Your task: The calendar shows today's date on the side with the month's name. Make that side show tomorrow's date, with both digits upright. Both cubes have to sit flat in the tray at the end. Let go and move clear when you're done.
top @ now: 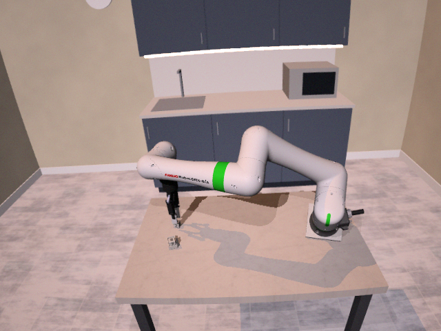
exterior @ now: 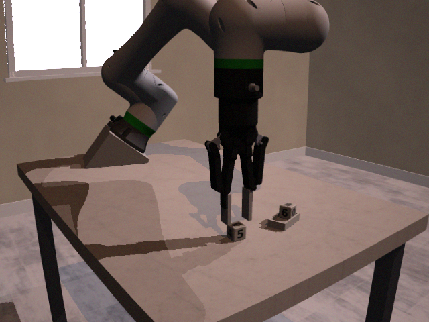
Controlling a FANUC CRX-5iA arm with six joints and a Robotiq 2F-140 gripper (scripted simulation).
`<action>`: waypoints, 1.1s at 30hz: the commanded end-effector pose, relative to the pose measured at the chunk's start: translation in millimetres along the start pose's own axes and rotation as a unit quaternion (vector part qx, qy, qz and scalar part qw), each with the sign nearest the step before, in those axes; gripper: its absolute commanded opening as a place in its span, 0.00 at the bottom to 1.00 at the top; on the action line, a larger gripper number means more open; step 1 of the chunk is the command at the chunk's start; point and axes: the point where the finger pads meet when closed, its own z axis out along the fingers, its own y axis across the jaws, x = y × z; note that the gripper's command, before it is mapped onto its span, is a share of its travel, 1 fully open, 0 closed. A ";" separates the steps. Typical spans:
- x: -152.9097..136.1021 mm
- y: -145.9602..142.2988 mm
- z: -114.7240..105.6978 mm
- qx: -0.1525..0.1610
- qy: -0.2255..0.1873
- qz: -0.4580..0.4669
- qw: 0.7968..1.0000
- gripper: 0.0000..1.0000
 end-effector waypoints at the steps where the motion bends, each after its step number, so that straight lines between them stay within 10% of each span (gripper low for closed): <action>1: -0.1 -0.1 -0.3 0.000 0.000 0.000 1.000 0.35; 33: -0.1 -0.1 27.9 0.000 0.000 0.000 1.000 0.35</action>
